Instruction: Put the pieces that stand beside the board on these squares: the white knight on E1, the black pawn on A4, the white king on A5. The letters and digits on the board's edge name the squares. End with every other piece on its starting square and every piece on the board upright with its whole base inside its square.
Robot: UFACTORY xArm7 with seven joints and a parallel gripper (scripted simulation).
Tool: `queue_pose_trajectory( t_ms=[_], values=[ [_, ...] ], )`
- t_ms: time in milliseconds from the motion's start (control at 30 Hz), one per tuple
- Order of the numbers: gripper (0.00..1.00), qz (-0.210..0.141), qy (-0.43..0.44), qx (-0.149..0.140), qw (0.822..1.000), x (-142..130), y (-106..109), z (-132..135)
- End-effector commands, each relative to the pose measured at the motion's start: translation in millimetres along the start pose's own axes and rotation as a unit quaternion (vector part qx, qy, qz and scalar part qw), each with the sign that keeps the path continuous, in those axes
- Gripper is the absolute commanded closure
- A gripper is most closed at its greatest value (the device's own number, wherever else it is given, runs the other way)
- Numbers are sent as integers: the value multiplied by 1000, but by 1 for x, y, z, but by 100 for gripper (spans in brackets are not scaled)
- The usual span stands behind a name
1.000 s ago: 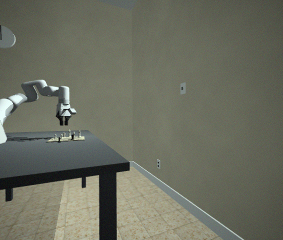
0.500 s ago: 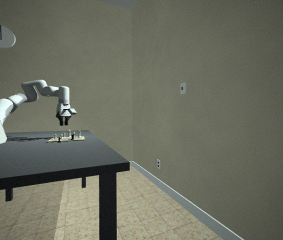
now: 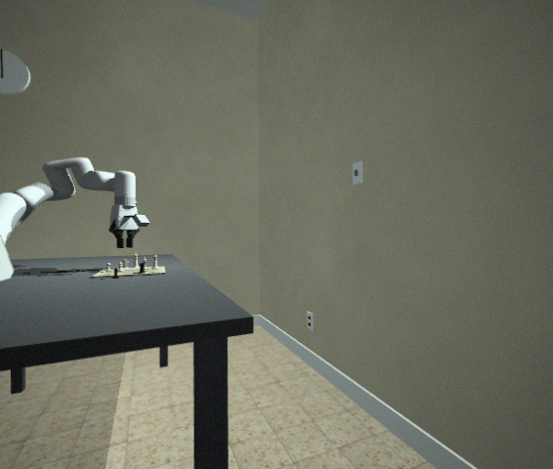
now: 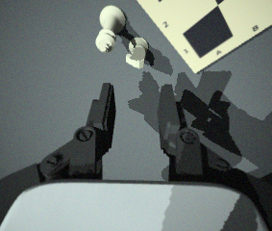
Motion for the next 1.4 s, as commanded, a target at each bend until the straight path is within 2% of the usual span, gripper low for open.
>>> queue_pose_trajectory(
  t_ms=[0, 800, 1367],
  values=[
    [61, 2, 0, 1, 1000, 1, -2, 0],
    [61, 2, 0, 1, 1000, 1, -34, 1],
    [61, 2, 0, 1, 1000, 2, -39, 1]
  ],
)
Point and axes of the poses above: the point where the finger pads meet when closed, its own y axis back along the fingers, its own z axis across the jaws, x = y × z, the point moved 2 cm from there along y, back along the fingers, and after that the axes turned 3 degrees about y, right-handed, at the moved point
